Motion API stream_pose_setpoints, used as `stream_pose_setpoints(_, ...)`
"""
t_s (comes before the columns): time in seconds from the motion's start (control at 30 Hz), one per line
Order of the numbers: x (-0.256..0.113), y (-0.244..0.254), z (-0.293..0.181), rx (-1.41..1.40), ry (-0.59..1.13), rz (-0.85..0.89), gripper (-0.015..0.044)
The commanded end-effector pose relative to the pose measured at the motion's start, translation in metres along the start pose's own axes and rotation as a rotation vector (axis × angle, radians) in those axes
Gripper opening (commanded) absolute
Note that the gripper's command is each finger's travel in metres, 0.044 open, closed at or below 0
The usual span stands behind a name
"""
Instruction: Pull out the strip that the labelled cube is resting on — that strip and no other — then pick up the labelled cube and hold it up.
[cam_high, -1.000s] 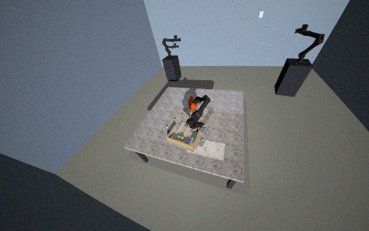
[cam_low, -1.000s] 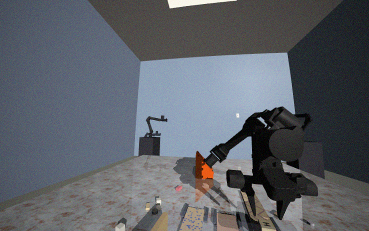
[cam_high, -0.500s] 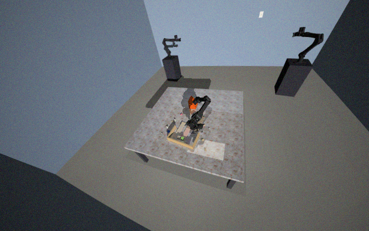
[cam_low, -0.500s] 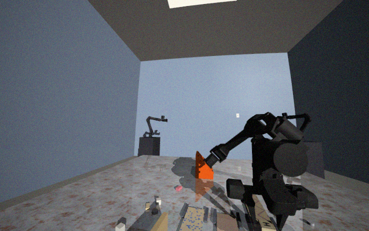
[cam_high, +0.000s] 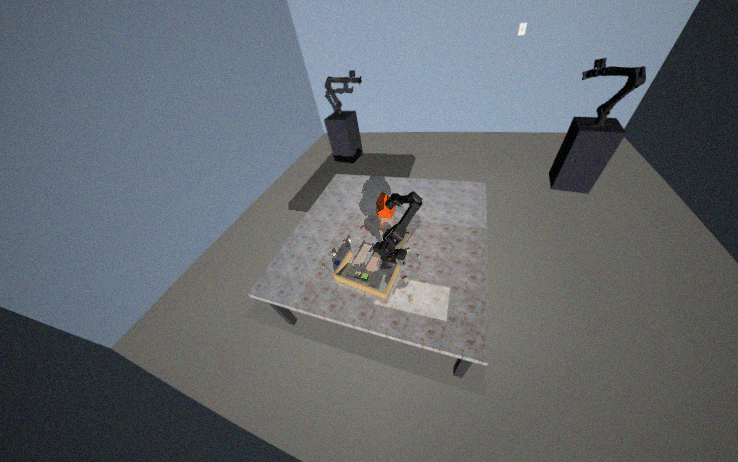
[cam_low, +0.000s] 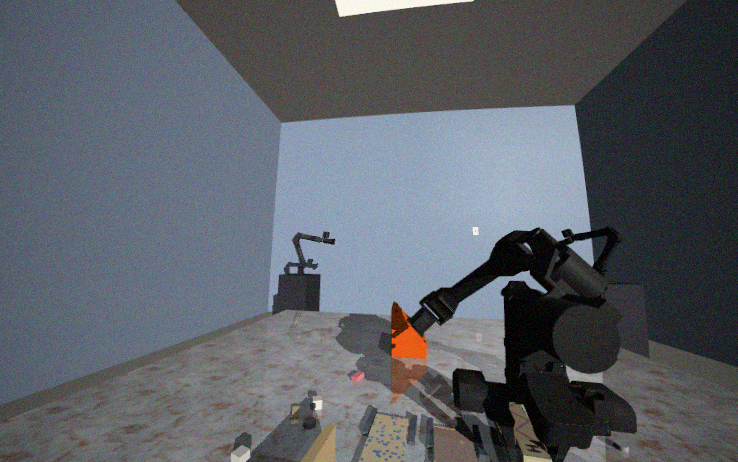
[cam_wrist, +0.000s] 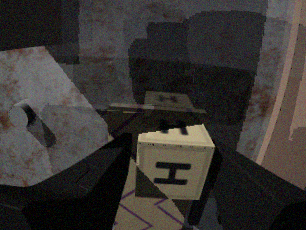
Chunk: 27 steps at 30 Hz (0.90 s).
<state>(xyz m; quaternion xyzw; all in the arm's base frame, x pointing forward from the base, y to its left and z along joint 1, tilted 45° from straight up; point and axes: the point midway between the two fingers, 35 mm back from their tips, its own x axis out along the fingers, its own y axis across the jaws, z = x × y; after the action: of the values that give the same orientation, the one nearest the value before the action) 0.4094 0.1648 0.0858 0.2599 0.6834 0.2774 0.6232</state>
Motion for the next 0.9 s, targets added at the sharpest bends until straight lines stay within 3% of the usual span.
stream_pose_setpoints(0.0, 0.000, 0.000, 0.000, -0.001, 0.000, 0.000, 0.0138)
stream_pose_setpoints(0.2, 0.000, 0.000, 0.000, -0.001, 0.000, 0.000, 0.0098)
stream_pose_setpoints(0.33, -0.002, -0.001, 0.001, -0.015, -0.009, -0.004, 0.0000)
stream_pose_setpoints(0.87, -0.042, -0.026, -0.054, 0.007, 0.005, 0.001, 0.0000)
